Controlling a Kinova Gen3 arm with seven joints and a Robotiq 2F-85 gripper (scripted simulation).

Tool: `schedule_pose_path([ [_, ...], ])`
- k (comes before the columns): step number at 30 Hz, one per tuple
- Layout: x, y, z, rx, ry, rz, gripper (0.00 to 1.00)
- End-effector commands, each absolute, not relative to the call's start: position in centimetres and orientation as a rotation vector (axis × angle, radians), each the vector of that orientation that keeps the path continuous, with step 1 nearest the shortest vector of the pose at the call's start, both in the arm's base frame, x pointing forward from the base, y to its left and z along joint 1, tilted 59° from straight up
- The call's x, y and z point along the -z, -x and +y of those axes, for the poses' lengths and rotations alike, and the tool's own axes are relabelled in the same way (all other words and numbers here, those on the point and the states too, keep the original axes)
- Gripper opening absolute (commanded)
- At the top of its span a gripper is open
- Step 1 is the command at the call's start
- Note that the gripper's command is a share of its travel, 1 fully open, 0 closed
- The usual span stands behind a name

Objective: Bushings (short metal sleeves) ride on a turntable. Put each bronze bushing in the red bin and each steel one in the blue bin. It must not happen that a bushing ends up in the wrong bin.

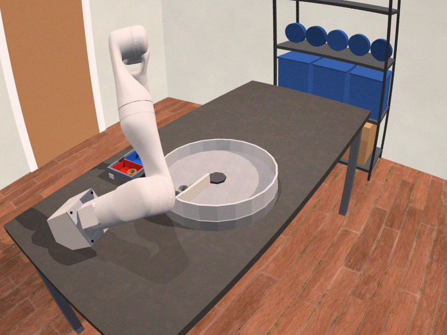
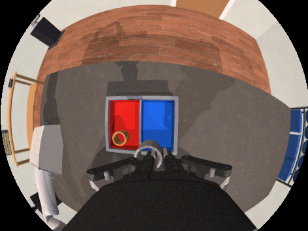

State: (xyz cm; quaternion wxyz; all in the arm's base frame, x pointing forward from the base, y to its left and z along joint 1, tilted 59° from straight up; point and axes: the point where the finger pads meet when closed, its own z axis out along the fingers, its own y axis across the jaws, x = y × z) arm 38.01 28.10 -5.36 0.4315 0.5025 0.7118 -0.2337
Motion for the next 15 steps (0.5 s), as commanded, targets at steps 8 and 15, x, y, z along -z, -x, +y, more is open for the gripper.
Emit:
schedule_pose_path([
  [8, 7.0, -39.1, 25.2, 0.594, -1.255, 1.767, 0.0],
  [15, 7.5, -39.5, 24.5, 0.594, -1.255, 1.767, 0.0],
])
